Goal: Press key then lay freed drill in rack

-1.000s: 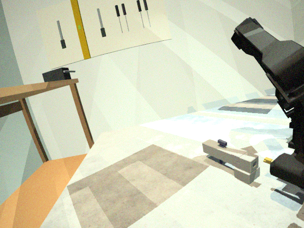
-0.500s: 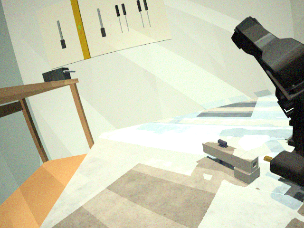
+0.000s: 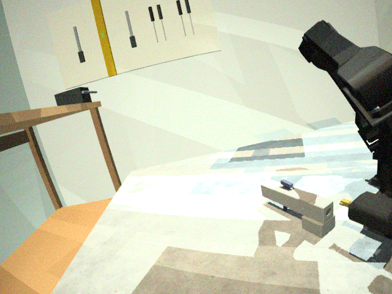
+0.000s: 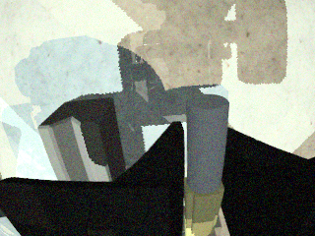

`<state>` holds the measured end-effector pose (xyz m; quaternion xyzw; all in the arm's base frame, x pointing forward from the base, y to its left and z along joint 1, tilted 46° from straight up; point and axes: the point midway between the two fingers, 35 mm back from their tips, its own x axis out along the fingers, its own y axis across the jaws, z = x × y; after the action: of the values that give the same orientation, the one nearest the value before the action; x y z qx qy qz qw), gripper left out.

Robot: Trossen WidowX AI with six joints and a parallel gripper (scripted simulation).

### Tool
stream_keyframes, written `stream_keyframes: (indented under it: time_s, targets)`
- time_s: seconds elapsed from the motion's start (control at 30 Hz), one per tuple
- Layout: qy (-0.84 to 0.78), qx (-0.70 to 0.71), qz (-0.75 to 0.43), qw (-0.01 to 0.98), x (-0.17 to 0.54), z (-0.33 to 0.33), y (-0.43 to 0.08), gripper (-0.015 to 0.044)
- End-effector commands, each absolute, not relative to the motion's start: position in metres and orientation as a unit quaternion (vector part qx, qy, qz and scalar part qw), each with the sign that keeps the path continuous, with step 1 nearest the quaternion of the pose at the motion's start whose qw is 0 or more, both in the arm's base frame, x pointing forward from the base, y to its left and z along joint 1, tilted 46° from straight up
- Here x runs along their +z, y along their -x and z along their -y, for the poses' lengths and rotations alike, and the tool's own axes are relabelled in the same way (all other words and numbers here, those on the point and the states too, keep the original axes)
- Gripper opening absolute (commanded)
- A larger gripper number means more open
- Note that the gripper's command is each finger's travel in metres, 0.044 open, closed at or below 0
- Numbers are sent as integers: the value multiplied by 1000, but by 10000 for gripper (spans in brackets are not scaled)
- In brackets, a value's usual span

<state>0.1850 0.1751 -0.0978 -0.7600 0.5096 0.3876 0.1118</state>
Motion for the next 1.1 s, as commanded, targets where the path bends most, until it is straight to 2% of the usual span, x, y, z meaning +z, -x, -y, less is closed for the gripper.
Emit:
stream_keyframes:
  time_s: [0.0, 1.07]
  targets:
    - [759, 388, -509, 116, -96, -178, -185, 0]
    - [759, 388, -509, 116, -92, -182, -184, 0]
